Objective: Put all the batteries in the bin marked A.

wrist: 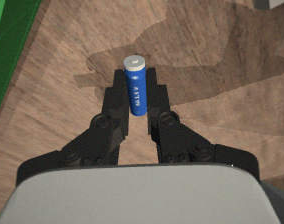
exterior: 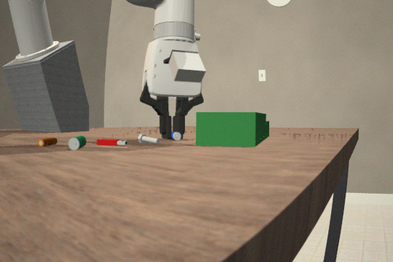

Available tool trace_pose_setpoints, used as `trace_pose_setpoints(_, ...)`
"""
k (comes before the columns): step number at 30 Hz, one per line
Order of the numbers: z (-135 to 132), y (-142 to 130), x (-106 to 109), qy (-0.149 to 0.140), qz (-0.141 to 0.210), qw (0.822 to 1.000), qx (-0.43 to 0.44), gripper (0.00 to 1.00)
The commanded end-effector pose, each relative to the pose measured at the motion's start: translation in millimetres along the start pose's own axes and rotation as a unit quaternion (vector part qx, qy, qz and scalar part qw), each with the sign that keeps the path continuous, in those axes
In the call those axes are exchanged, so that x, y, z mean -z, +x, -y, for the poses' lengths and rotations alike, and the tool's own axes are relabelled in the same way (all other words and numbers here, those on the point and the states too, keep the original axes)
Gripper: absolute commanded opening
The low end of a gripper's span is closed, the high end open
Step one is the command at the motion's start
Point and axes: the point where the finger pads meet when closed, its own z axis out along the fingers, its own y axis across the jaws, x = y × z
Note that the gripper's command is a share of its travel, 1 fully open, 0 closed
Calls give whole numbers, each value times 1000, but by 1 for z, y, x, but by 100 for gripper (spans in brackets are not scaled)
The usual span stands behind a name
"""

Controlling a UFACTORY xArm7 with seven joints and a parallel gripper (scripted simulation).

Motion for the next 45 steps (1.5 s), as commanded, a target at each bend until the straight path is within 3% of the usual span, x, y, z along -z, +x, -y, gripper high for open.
trace_pose_setpoints(1,2,0,1,2,-1,1000,0,0)
trace_pose_setpoints(21,1,0,61,2,-1,1000,0,0)
trace_pose_setpoints(42,1,0,68,2,-1,1000,0,0)
trace_pose_setpoints(45,7,17,68,2,-1,1000,0,0)
